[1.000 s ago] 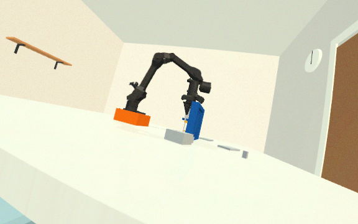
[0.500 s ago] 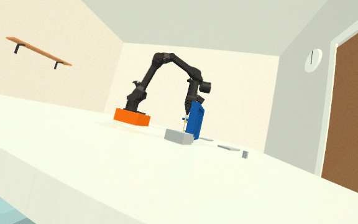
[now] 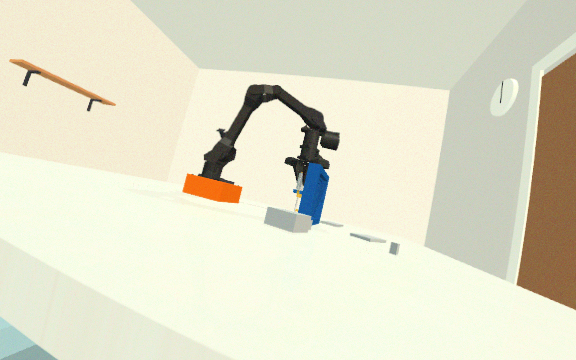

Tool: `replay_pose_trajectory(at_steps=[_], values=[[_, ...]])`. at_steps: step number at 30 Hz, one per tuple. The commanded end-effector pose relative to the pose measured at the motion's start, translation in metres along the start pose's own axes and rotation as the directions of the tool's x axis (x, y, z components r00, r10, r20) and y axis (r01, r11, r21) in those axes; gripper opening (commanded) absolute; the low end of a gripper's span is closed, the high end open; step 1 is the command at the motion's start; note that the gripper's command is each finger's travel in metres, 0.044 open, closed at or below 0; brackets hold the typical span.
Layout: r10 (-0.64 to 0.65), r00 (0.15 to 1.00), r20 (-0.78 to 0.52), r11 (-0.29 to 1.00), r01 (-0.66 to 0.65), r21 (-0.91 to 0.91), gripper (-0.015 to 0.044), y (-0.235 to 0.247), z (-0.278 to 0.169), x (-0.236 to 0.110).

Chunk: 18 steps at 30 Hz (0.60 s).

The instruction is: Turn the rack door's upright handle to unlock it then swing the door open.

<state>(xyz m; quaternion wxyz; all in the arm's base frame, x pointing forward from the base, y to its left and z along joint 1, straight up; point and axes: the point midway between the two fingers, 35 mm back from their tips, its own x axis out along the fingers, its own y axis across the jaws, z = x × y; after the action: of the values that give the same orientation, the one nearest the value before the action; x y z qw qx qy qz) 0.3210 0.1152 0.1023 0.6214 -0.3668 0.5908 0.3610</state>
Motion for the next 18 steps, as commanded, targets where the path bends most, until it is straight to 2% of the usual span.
replay_pose_trajectory(at_steps=[1, 7, 13, 16, 18], values=[[0.0, 1.0, -0.003, 0.982, 0.0, -0.186, 0.0027, -0.0002, -0.0006, 0.0007], [0.0, 1.0, -0.003, 0.886, -0.001, -0.464, 0.0027, -0.0002, -0.0006, 0.0007], [0.0, 1.0, -0.003, 0.712, -0.002, -0.702, 0.0027, -0.0001, -0.0006, 0.0008], [0.0, 1.0, -0.003, 0.627, -0.002, -0.779, 0.0027, -0.0001, -0.0006, 0.0008], [0.0, 1.0, -0.003, 0.621, -0.002, -0.784, 0.0027, -0.0001, -0.0006, 0.0008]])
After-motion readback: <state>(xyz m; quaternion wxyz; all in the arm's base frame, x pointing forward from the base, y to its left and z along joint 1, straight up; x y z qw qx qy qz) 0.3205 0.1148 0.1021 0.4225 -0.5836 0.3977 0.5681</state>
